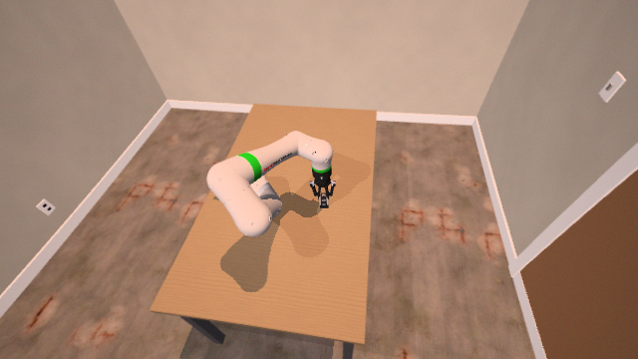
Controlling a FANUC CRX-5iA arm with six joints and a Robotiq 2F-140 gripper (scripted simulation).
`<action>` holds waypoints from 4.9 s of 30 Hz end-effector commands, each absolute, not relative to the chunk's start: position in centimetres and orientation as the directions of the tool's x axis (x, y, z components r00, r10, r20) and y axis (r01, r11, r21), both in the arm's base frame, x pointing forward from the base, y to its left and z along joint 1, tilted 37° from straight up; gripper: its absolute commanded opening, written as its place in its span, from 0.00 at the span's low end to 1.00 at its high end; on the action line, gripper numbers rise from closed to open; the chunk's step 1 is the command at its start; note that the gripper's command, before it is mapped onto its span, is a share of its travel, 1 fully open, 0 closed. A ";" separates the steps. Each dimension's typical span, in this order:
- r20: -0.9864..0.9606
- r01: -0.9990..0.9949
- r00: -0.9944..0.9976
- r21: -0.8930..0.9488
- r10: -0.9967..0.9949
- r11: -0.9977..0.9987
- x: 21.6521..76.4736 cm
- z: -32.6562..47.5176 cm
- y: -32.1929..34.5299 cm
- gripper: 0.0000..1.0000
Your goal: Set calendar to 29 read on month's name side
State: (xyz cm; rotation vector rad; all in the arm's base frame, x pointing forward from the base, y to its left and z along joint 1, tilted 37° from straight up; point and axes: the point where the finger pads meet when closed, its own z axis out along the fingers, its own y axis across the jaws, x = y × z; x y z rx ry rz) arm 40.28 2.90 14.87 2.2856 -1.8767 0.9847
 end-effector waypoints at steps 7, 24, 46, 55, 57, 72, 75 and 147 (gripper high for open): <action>0.478 -0.891 0.076 -0.362 -0.875 -0.275 40.3 14.9 2.9 0.17; 0.478 -0.891 0.076 -0.362 -0.875 -0.275 36.5 21.6 6.3 0.17; 0.530 -0.866 0.219 -0.280 -0.819 -0.413 35.9 22.3 8.1 0.17; 0.592 -0.747 0.491 -0.092 -0.639 -0.659 35.9 20.9 10.5 0.17; 0.596 -0.722 0.527 -0.063 -0.606 -0.689 35.9 20.7 10.8 0.17; 0.547 -0.361 0.817 0.244 -0.180 -0.900 35.7 18.4 14.4 0.17; 0.529 -0.303 0.841 0.282 -0.116 -0.910 35.7 18.1 14.9 0.17; 0.362 0.076 0.891 0.478 0.275 -0.875 39.6 8.3 13.9 0.17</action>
